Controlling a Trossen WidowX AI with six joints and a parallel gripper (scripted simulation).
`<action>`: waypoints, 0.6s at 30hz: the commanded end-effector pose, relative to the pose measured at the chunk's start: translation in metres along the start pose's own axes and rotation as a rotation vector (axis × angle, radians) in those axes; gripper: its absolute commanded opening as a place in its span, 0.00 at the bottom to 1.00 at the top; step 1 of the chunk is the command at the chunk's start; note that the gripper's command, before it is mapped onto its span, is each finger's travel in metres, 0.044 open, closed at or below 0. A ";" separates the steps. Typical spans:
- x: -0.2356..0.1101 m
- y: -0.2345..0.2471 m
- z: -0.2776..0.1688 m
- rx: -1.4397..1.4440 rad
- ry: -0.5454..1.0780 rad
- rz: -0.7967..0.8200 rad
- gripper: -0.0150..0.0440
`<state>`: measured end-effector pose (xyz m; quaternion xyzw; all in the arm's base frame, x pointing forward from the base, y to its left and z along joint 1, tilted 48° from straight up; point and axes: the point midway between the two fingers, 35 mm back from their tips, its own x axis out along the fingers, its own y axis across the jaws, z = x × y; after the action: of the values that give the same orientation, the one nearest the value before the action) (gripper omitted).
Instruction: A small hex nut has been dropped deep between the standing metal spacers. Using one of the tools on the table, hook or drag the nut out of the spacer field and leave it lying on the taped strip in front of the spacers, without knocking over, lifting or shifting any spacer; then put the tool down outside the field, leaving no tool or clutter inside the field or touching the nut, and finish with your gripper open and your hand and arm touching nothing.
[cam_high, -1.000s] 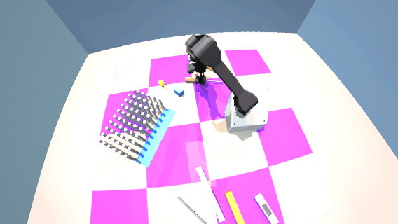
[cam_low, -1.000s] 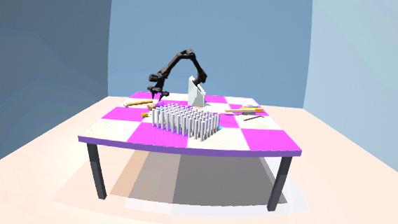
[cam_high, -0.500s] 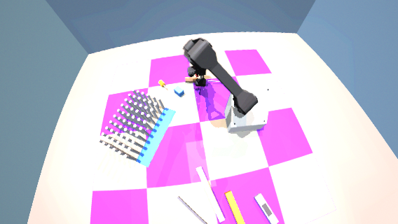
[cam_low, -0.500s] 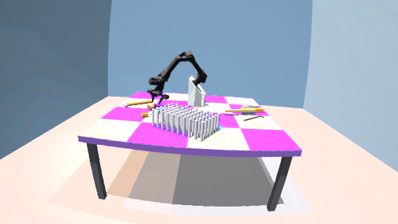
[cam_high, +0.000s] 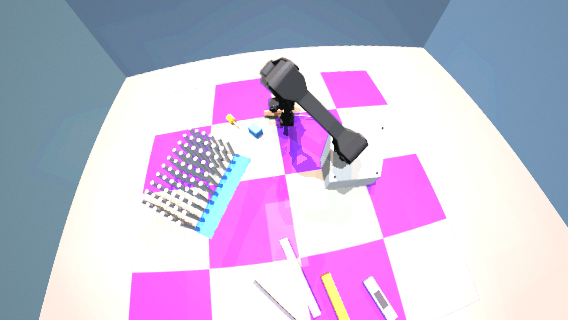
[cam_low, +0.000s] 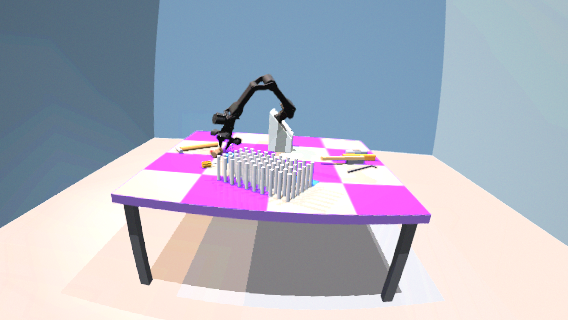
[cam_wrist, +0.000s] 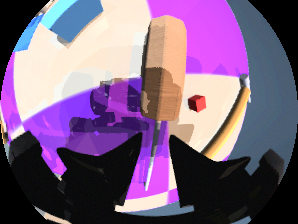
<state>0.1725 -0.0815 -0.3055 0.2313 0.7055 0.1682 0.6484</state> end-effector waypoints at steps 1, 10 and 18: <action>0.002 0.001 -0.001 0.005 0.000 0.004 0.33; 0.002 0.001 -0.001 0.005 0.000 0.004 0.25; -0.041 -0.012 0.001 0.004 0.001 -0.001 0.25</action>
<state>0.1686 -0.0915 -0.2929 0.2397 0.7092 0.1707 0.6407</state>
